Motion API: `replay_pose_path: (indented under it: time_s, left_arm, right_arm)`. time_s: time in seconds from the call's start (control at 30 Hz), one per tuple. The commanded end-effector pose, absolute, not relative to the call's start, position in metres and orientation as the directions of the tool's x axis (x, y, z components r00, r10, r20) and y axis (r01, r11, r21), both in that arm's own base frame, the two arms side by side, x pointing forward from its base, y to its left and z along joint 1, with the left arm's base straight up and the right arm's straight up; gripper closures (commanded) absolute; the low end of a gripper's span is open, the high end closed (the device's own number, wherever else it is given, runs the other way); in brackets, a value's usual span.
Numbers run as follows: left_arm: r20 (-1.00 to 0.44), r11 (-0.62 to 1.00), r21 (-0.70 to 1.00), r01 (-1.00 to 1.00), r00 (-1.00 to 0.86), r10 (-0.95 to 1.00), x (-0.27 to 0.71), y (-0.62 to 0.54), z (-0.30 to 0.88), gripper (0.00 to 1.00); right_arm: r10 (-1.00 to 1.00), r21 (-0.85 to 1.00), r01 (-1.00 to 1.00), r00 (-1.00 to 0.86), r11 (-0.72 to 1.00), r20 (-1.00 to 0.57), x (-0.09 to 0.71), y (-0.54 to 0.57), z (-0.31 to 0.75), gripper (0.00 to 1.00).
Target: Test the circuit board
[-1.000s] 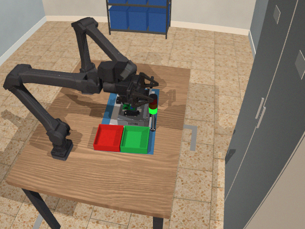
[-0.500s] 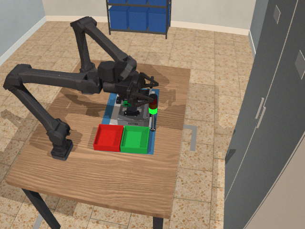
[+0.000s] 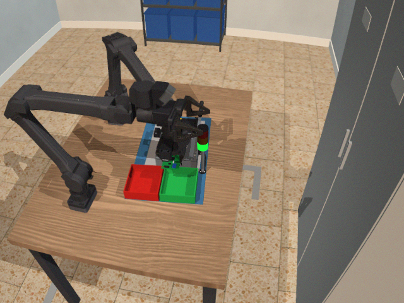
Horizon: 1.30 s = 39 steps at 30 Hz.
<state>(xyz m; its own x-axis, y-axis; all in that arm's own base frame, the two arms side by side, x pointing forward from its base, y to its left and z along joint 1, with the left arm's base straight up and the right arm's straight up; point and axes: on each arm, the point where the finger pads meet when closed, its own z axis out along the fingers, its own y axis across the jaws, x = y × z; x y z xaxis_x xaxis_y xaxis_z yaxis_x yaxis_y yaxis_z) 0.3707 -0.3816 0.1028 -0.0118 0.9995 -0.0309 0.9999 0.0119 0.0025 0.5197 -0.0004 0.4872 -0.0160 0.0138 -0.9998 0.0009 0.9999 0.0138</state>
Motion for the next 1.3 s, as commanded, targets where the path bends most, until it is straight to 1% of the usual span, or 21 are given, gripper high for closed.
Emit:
replay_pose_path:
  time_s: [0.0, 0.17, 0.47, 0.5, 1.27]
  left_arm:
    - [-0.037, 0.045, 0.016, 0.999, -0.044, 0.998, 0.392, -0.423, 0.101, 0.32]
    - [-0.004, 0.068, -0.001, 0.998, -0.068, 0.998, 0.409, -0.436, 0.081, 0.32]
    - [-0.015, 0.056, 0.011, 0.998, -0.056, 0.998, 0.414, -0.441, 0.084, 0.32]
    - [0.003, 0.056, -0.004, 0.998, -0.056, 0.998, 0.408, -0.434, 0.075, 0.32]
    - [0.009, 0.056, -0.009, 0.998, -0.056, 0.998, 0.409, -0.435, 0.02, 0.32]
  right_arm:
    - [0.0, 0.0, 0.001, 0.011, 1.0, -1.0, 0.518, -0.001, 0.498, 0.0]
    - [0.0, 0.0, 0.001, 0.011, 1.0, -1.0, 0.518, -0.001, 0.498, 0.0]
    - [0.0, 0.0, 0.001, 0.011, 1.0, -1.0, 0.518, -0.001, 0.498, 0.0]
    - [0.0, 0.0, 0.001, 0.011, 1.0, -1.0, 0.518, -0.001, 0.498, 0.0]
    - [0.0, 0.0, 0.001, 0.011, 1.0, -1.0, 0.518, -0.001, 0.498, 0.0]
